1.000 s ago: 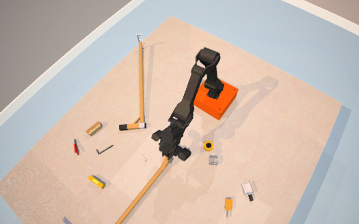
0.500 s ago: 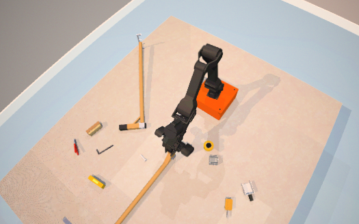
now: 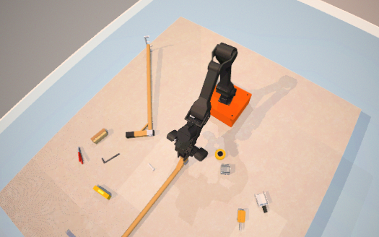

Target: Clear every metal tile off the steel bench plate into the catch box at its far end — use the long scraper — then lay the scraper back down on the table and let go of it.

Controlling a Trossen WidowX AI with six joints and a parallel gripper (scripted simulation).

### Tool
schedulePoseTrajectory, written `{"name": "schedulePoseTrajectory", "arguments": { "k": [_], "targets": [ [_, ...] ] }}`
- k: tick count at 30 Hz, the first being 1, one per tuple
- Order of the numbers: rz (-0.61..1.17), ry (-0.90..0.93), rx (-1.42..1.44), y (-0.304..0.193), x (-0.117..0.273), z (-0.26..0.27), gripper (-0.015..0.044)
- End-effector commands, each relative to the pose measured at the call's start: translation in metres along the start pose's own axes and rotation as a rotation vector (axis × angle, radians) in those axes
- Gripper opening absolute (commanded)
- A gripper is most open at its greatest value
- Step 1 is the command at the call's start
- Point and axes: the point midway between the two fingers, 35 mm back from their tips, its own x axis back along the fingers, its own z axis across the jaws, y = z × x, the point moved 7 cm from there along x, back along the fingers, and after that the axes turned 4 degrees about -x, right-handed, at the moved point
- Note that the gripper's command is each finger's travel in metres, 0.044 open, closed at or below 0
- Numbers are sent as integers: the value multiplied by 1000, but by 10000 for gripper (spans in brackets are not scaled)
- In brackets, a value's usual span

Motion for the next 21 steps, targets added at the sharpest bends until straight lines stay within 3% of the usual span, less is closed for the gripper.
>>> {"name": "schedulePoseTrajectory", "arguments": {
  "k": [1, 21],
  "targets": [
    [-22, -1, -5, -2, 7, -1, 0],
    [-18, -1, -4, -25, 17, -4, 0]
  ]
}}
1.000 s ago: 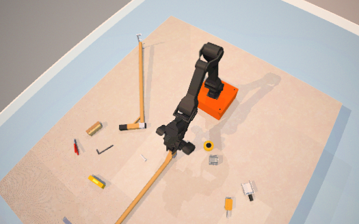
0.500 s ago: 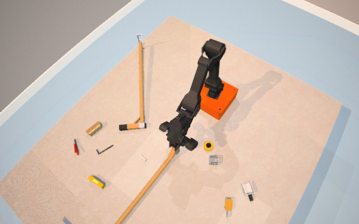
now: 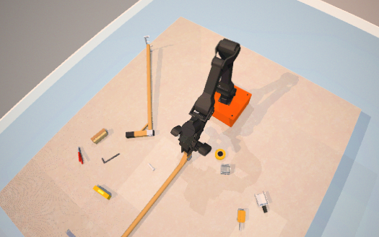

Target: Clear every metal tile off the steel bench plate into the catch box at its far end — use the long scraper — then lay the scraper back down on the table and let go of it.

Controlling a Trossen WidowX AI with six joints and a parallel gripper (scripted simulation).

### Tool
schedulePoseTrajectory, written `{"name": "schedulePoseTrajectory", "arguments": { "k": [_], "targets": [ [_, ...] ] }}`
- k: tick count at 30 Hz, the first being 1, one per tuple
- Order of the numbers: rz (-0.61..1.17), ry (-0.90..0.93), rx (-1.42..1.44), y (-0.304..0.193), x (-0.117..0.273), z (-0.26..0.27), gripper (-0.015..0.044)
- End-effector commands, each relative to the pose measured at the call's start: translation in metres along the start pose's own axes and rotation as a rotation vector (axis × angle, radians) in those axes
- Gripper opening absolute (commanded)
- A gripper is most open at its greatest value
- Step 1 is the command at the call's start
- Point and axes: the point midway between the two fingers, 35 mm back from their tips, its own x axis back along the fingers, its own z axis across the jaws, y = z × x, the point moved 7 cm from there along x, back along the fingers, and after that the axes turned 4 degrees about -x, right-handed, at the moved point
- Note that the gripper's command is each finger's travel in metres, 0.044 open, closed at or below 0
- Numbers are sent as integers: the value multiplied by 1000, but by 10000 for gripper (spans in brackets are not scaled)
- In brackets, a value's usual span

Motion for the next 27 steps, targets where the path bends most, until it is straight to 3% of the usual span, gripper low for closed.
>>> {"name": "schedulePoseTrajectory", "arguments": {
  "k": [1, 27],
  "targets": [
    [-14, -1, -4, 1, 3, 0, 0],
    [1, 0, 0, -1, 0, 0, 0]
  ]
}}
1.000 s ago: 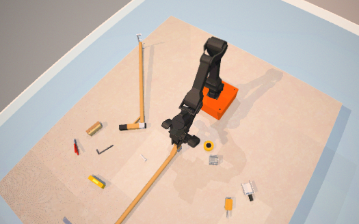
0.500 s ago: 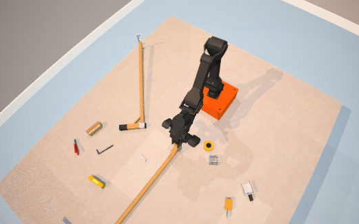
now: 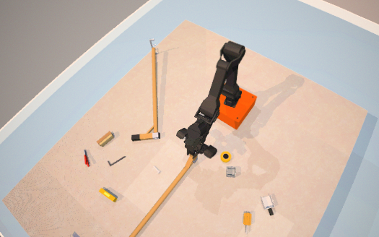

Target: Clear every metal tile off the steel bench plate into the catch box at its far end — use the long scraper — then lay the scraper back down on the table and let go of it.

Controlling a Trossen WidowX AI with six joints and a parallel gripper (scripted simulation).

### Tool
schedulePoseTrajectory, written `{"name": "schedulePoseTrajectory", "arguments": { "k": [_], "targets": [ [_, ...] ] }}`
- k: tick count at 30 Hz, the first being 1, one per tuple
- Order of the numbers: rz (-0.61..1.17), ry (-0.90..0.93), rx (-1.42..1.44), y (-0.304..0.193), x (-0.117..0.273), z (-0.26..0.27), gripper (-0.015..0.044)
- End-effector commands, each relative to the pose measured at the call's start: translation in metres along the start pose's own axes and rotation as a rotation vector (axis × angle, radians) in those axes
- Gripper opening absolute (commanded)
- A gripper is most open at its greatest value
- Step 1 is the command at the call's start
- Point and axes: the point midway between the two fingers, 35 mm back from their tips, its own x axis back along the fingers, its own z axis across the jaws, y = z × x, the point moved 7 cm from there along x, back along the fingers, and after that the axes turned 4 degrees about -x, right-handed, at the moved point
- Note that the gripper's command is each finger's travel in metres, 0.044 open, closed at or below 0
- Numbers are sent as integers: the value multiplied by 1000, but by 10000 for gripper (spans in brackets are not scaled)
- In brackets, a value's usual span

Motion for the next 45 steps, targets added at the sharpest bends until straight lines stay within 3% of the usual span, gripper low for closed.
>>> {"name": "schedulePoseTrajectory", "arguments": {
  "k": [1, 45],
  "targets": [
    [0, 0, 0, 0, 0, 0, 0],
    [0, -3, -5, -1, 3, -2, 0]
  ]
}}
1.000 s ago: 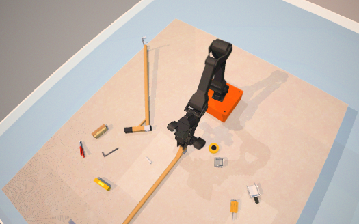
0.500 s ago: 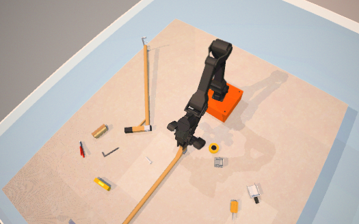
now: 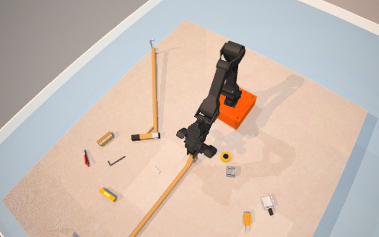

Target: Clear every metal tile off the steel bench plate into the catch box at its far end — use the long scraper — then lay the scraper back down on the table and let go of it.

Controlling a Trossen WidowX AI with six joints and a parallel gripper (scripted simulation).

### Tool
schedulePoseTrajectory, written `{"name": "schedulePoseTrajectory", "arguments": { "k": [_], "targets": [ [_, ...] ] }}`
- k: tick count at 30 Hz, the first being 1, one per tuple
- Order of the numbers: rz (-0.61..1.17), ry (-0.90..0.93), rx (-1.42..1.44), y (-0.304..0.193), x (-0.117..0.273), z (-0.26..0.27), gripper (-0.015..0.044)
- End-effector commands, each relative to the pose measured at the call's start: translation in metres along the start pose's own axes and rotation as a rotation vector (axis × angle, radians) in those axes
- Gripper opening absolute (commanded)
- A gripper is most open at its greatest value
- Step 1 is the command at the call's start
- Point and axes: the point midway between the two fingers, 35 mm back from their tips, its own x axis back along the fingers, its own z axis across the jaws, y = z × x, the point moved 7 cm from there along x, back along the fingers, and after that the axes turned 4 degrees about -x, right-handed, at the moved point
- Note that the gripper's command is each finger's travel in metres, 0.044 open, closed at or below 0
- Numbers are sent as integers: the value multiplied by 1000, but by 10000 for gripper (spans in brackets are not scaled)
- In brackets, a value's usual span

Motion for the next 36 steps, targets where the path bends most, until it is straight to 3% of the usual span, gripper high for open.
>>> {"name": "schedulePoseTrajectory", "arguments": {
  "k": [1, 20, 36],
  "targets": [
    [-4, -1, -4, 0, 3, -2, 0],
    [-4, -2, -4, -2, 0, -3, 0],
    [0, 2, -4, -2, 1, -2, 420]
  ]
}}
